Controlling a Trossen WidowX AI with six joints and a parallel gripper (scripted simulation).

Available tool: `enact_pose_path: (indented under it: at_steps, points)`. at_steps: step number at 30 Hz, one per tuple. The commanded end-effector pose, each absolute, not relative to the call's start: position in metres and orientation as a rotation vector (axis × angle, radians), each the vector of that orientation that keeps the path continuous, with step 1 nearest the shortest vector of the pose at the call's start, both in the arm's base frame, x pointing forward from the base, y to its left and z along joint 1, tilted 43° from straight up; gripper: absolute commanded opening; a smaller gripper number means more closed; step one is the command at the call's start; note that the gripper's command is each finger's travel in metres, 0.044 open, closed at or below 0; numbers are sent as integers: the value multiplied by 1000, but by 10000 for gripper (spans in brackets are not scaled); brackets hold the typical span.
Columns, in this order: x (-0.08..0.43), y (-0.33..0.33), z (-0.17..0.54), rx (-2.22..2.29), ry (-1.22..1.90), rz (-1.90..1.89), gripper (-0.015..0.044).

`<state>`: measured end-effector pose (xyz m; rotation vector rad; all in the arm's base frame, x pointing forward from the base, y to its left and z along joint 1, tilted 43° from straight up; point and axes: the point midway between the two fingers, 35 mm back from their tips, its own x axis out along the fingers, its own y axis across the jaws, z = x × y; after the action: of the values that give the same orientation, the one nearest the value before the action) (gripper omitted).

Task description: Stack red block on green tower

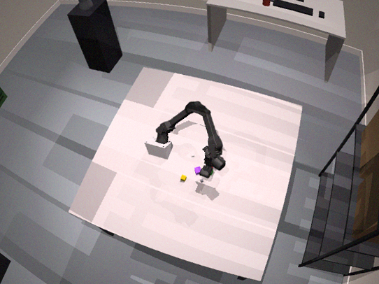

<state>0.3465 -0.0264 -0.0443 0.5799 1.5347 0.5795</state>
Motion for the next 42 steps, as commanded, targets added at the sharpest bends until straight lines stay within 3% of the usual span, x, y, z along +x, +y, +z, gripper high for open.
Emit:
enact_pose_path:
  at_steps: [1, 19, 36, 42]
  points:
    - [347, -26, -45, 585, 1532, 579, 0]
    - [347, -29, -41, 585, 1532, 578, 0]
    - [346, -26, -45, 581, 1535, 579, 440]
    - [346, -26, -45, 581, 1535, 579, 440]
